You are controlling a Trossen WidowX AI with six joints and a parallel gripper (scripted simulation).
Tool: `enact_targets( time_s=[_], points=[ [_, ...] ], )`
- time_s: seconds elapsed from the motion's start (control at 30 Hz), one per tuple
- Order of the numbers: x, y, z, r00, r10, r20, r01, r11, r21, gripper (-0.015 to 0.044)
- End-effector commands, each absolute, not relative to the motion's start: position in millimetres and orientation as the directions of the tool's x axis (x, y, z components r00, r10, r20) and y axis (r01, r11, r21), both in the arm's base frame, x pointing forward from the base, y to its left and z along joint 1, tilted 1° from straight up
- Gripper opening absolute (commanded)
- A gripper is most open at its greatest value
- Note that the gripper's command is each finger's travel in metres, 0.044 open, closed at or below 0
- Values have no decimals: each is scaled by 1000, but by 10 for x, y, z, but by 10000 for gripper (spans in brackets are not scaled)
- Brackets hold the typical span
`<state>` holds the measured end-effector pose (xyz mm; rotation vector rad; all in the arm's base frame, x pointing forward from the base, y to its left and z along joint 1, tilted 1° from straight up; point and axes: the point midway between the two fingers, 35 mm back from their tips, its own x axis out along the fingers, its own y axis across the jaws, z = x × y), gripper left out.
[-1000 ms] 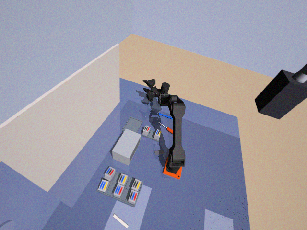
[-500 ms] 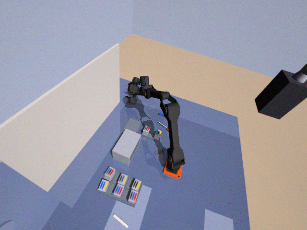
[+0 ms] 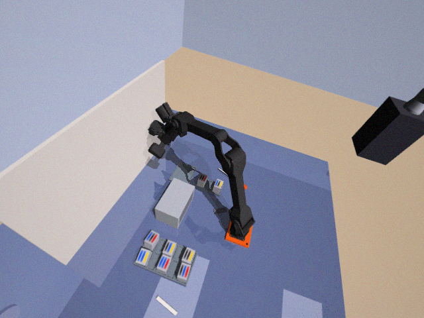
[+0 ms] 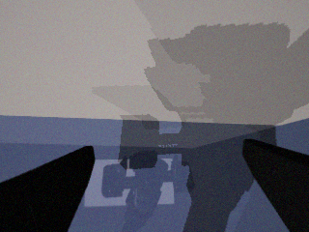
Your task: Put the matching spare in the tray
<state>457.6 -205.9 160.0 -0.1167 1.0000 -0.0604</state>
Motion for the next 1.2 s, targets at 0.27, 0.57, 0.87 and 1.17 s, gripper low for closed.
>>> enact_targets(
  time_s=[0.27, 0.57, 0.87, 1.17],
  points=[
    [3870, -285, 2212, 194, -19, -981, 51, 999, -9, 440],
    [3683, -85, 2318, 140, -28, -990, 57, 998, -20, 440],
    [3683, -85, 2318, 140, -28, -990, 57, 998, -20, 440],
    [3660, -14, 2286, 136, -50, -989, 14, 999, -48, 440]
  ],
)
